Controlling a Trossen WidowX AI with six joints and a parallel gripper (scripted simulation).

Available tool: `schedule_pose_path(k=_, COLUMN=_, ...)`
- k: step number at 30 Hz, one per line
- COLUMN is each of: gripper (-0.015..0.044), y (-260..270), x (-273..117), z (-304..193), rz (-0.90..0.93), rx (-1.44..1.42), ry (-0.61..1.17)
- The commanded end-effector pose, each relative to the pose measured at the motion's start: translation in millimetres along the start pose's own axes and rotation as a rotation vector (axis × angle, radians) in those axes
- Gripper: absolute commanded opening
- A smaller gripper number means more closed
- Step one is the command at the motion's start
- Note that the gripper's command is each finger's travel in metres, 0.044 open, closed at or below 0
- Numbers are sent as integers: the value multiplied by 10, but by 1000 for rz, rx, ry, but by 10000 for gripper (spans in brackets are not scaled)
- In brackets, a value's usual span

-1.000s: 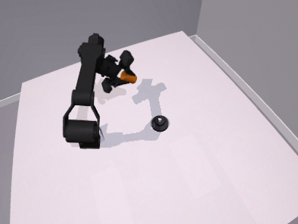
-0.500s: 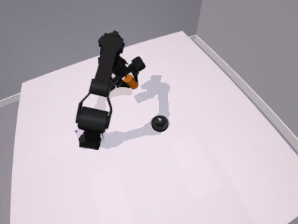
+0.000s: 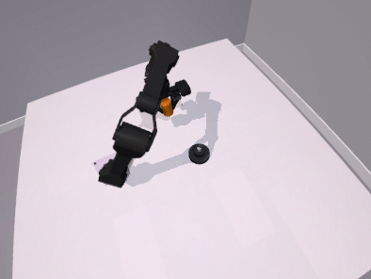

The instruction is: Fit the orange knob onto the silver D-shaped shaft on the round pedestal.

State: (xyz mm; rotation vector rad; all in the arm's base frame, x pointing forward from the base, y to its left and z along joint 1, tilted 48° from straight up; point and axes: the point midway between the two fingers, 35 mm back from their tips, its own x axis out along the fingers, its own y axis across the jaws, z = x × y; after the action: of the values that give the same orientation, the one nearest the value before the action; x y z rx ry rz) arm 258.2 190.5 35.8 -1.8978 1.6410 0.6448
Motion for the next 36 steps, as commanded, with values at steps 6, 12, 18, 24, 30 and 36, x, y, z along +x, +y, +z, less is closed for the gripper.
schedule_pose_path(k=6, gripper=0, y=-32, x=280, z=56, rz=13, rx=-5, ry=-11)
schedule_pose_path(k=12, gripper=0, y=-54, x=544, z=77, rz=20, rx=-3, ry=-12)
schedule_pose_path(k=18, gripper=0, y=-65, x=825, z=89, rz=28, rx=-2, ry=-12)
schedule_pose_path(k=24, gripper=0, y=-62, x=1106, z=91, rz=36, rx=0, ry=-10)
schedule_pose_path(k=30, gripper=0, y=-42, x=1308, z=81, rz=42, rx=2, ry=-7)
schedule_pose_path(k=36, gripper=79, y=-28, x=1301, z=74, rz=52, rx=5, ry=-8)
